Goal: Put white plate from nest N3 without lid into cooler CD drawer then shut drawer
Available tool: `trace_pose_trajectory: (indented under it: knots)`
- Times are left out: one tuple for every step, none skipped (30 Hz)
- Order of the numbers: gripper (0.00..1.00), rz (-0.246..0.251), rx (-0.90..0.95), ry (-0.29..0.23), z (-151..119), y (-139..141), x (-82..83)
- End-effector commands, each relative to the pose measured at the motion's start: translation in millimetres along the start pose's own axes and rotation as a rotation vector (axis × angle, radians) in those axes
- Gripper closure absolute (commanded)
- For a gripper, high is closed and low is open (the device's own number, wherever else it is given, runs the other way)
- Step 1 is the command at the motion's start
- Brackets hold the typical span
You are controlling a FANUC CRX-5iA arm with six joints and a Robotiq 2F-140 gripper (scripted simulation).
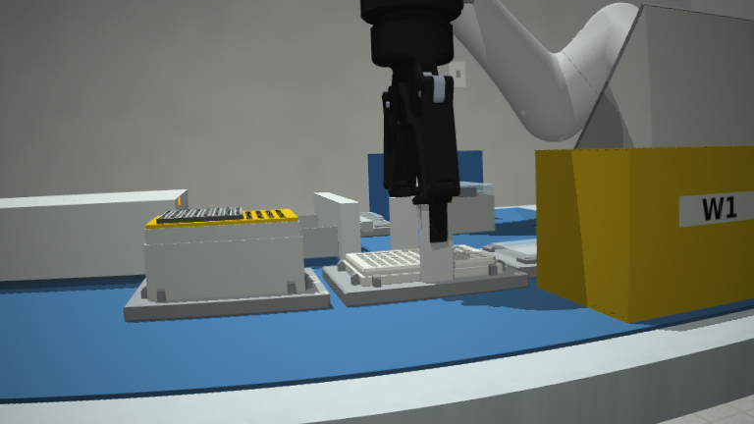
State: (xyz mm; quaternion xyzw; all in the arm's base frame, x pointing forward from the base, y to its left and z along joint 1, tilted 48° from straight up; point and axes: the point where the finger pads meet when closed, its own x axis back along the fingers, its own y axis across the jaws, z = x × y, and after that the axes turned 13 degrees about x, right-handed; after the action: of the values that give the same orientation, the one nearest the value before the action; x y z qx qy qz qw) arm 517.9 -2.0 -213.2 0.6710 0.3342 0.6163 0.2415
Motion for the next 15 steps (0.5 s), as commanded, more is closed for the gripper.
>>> trace_pose_trajectory:
  knots:
    - [0.43,0.000,0.000,0.000,0.1,-0.1,0.2]
    - [0.44,0.000,0.000,0.000,0.1,-0.1,0.2]
    - [0.44,0.000,0.000,0.000,0.1,-0.1,0.2]
    - [0.45,0.000,0.000,0.000,0.1,-0.1,0.2]
    - [0.45,0.000,0.000,0.000,0.1,-0.1,0.2]
    - [0.45,0.000,0.000,0.000,0.1,-0.1,0.2]
    - [0.45,0.000,0.000,0.000,0.1,-0.1,0.2]
    - [1.00,0.000,0.000,0.000,0.1,-0.1,0.2]
    - [1.00,0.000,0.000,0.000,0.1,-0.1,0.2]
    - [1.00,0.000,0.000,0.000,0.1,-0.1,0.2]
    - [1.00,0.000,0.000,0.000,0.1,-0.1,0.2]
    - [1.00,0.000,0.000,0.000,0.1,-0.1,0.2]
    - [1.00,0.000,0.000,0.000,0.1,-0.1,0.2]
    - [1.00,0.000,0.000,0.000,0.1,-0.1,0.2]
    - [1.00,0.000,0.000,0.000,0.1,-0.1,0.2]
